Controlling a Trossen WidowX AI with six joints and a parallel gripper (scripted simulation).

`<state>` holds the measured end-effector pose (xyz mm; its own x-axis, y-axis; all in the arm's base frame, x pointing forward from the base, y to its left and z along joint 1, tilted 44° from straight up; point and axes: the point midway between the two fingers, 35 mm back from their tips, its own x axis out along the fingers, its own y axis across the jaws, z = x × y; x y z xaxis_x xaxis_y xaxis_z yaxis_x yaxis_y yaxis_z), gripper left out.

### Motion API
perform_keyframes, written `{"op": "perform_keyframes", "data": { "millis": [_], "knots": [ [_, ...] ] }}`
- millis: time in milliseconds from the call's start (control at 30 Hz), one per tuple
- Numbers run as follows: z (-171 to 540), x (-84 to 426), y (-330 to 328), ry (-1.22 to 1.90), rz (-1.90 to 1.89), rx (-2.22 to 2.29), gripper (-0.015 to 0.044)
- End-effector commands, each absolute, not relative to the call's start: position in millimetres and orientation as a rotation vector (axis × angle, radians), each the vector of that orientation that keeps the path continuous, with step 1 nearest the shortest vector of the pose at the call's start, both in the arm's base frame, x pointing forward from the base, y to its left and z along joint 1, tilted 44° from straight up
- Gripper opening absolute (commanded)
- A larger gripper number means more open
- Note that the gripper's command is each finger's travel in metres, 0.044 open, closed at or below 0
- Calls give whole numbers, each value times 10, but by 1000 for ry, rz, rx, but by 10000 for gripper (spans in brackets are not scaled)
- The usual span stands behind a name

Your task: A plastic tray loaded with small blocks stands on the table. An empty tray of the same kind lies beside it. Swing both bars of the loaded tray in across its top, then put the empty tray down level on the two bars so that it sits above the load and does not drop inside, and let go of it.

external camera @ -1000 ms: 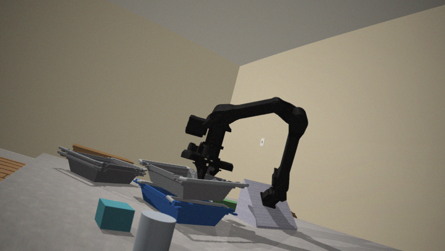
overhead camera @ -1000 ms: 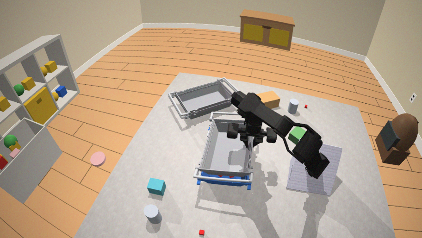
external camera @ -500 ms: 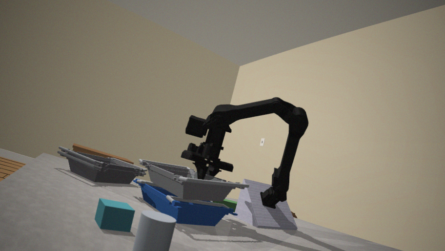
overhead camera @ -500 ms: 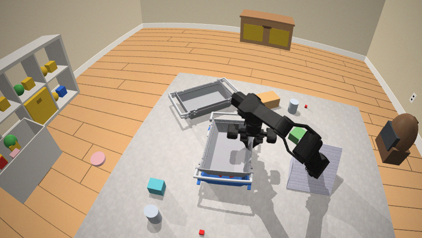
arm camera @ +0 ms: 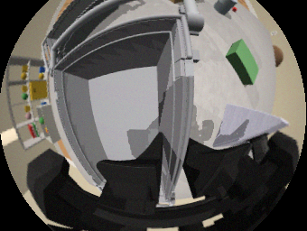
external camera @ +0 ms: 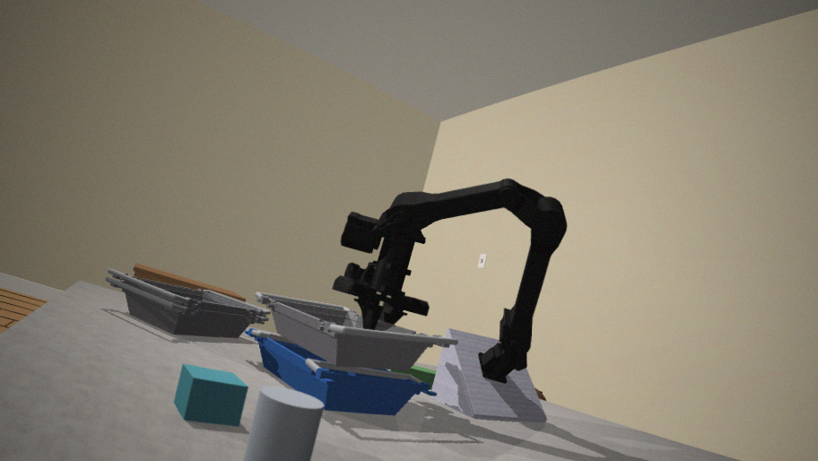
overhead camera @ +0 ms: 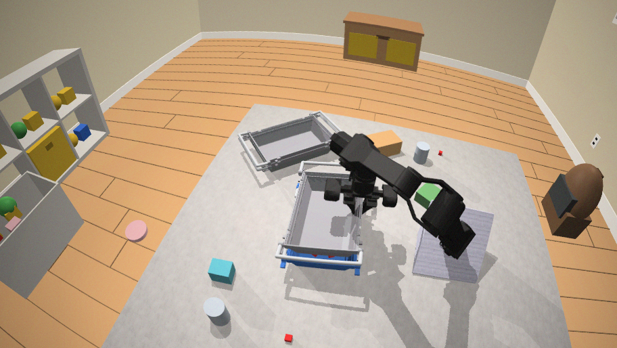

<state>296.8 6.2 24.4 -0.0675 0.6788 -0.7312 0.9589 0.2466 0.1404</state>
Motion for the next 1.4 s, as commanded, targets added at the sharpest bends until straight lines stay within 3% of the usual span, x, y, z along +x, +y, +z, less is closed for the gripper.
{"op": "perform_keyframes", "data": {
  "millis": [0,1367],
  "knots": [
    [248,2949,136,1838,-486,1488,0],
    [213,2917,296,1839,-486,1488,0]
  ]
}}
